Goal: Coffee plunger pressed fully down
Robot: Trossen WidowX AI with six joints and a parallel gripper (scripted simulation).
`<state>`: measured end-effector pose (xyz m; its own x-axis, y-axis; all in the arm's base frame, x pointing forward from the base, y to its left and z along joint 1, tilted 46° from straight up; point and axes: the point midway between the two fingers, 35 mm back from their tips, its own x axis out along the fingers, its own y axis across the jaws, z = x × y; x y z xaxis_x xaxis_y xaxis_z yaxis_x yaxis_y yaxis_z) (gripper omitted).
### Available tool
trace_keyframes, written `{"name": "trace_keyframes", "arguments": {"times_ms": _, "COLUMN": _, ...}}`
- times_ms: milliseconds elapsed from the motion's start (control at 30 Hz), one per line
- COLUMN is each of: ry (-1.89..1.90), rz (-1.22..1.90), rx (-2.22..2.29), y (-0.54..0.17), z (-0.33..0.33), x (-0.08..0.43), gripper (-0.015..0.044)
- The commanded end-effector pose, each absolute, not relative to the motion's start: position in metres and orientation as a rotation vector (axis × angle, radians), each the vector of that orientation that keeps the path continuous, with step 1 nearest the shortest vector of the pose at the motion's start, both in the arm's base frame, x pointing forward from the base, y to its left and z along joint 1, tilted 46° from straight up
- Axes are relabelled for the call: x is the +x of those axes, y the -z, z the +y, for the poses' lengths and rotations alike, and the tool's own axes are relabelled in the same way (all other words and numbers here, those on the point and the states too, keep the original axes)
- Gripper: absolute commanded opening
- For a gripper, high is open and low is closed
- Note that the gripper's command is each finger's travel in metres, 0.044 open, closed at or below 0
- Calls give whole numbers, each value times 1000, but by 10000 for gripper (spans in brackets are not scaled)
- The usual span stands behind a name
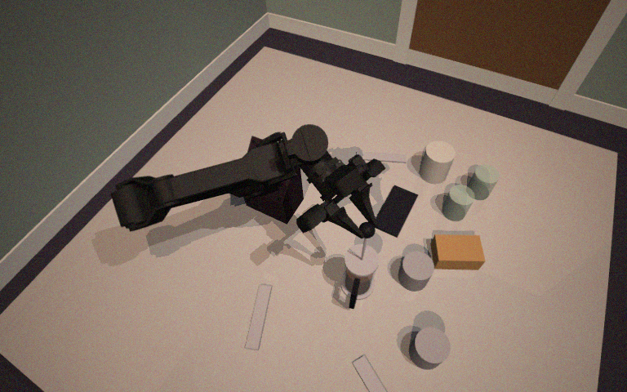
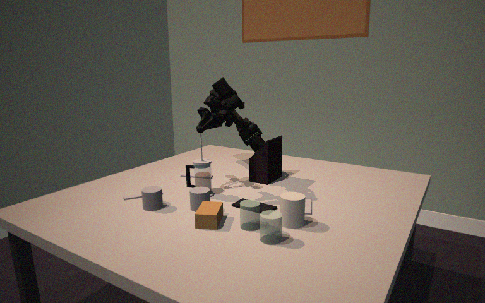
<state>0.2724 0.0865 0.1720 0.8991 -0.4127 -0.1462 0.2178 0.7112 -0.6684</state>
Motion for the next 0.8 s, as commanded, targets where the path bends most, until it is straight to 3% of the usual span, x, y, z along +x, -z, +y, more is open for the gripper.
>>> {"name": "trace_keyframes", "arguments": {"times_ms": 0, "ry": 350, "rz": 310, "rx": -702, "y": -162, "z": 82, "x": 275, "gripper": 120}}
{"name": "trace_keyframes", "arguments": {"times_ms": 767, "ry": 347, "rz": 319, "rx": -696, "y": -132, "z": 62, "x": 288, "gripper": 120}}
